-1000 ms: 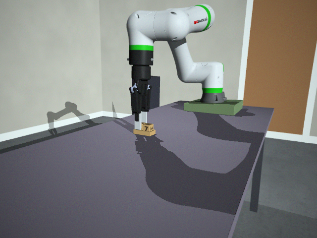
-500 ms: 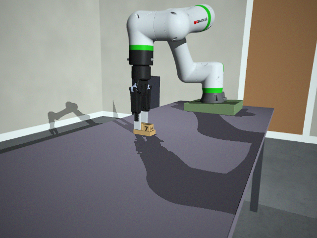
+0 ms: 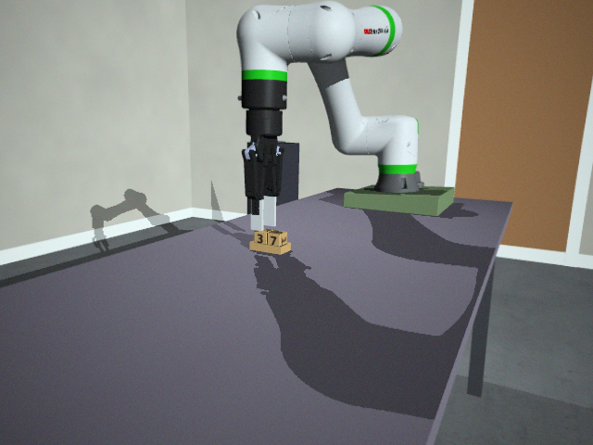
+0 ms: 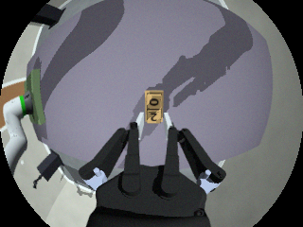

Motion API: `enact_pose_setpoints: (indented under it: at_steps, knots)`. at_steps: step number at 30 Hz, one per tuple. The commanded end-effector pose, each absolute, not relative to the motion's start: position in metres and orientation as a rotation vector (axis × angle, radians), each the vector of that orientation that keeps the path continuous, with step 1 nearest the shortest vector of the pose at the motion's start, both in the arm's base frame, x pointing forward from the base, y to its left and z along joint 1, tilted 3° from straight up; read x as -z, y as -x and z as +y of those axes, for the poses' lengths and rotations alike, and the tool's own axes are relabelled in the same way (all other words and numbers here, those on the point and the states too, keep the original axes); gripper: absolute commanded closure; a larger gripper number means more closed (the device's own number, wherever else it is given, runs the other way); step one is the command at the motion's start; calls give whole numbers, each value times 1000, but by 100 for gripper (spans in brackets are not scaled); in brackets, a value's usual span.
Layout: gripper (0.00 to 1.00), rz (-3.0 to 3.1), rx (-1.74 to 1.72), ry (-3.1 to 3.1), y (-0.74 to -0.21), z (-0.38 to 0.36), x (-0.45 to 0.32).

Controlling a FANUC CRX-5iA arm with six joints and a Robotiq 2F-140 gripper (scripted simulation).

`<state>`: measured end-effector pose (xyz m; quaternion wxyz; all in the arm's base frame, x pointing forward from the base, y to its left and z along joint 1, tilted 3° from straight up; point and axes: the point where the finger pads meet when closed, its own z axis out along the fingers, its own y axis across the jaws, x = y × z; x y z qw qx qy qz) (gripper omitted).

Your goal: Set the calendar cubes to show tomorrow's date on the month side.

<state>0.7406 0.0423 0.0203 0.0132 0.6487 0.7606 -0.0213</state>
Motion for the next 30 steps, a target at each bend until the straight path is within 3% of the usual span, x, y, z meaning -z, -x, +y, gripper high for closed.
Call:
enact_pose_setpoints:
  at_steps: [1,19,20,30]
  knots:
    - [64,2370,66,-2021,-741,43,-38]
    - [64,2370,66,-2021,-741,46,-84]
    - [0,2370,66,-2021,-741,46,-84]
    - [0,2370,66,-2021,-741,46,-84]
